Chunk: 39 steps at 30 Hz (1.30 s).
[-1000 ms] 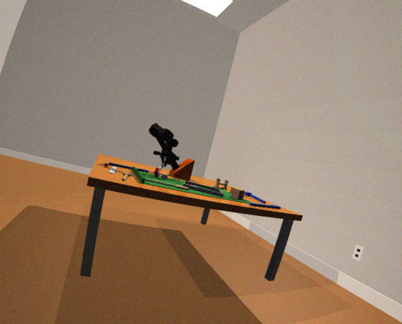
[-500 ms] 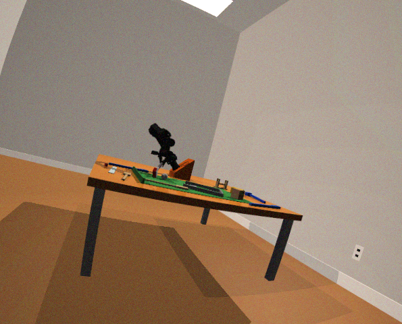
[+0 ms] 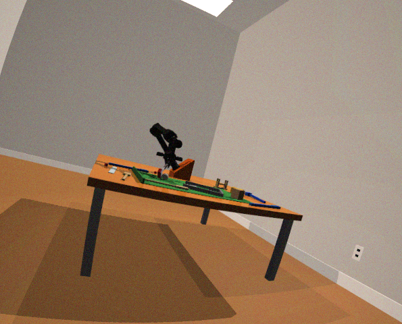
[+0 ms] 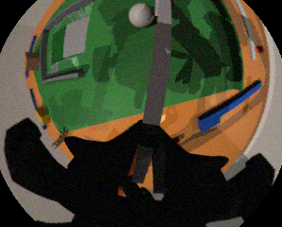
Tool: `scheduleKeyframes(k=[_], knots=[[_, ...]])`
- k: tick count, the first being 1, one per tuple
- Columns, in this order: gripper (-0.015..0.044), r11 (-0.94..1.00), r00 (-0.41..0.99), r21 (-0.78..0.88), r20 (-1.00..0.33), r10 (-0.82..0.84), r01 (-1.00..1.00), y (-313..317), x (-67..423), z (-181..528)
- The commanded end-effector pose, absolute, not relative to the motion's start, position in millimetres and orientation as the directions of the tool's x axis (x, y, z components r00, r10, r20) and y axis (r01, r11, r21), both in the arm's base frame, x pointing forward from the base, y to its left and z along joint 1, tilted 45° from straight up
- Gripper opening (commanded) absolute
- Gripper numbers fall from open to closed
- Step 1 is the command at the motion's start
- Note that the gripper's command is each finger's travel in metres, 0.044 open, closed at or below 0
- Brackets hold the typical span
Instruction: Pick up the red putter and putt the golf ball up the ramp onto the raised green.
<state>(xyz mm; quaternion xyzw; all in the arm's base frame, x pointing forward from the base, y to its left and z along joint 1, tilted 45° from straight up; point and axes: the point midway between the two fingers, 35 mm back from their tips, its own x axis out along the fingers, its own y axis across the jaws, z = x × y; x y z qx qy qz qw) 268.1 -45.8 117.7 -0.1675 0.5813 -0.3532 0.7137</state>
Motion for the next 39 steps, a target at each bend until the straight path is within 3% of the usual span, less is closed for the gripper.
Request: scheduleKeyframes(k=[1,8,21,39], knots=[[0.0,0.699,0.074,-0.654,-0.713,-0.697,0.289,-5,279,78],[0.0,0.696,0.076,-0.657,-0.709,-0.701,0.29,13,281,64],[0.0,0.697,0.074,-0.656,-0.711,-0.7,0.289,53,277,104],[0.0,0.697,0.076,-0.656,-0.71,-0.7,0.289,47,278,99]])
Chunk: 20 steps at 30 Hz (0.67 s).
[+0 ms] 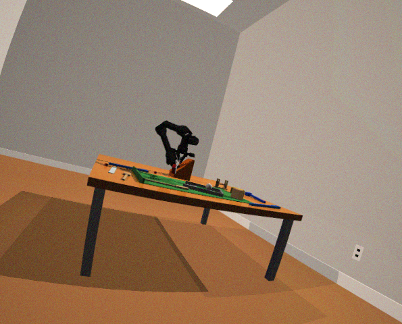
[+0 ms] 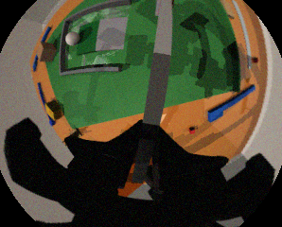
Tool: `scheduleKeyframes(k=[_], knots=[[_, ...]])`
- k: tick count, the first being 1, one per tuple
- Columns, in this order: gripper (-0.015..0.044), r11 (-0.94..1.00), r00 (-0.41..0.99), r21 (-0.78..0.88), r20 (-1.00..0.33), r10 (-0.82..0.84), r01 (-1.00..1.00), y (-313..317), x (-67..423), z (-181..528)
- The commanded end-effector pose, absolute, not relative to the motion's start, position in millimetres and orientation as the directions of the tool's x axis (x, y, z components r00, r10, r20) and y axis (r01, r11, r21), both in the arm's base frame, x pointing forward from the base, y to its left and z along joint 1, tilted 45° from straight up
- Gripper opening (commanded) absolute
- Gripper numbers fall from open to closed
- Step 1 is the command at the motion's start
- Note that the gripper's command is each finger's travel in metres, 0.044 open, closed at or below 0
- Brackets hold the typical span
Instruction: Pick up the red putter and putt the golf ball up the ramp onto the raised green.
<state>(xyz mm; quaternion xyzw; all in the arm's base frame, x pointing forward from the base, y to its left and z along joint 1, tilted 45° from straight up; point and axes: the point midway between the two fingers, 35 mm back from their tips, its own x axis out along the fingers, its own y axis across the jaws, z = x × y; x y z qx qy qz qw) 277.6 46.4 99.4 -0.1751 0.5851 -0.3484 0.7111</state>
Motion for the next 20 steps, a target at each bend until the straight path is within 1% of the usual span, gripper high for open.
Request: scheduleKeyframes(k=[1,20], knots=[[0.0,0.697,0.076,-0.656,-0.71,-0.7,0.289,46.6,278.1,99.3],[0.0,0.697,0.076,-0.656,-0.71,-0.7,0.289,46.6,278.1,99.3]])
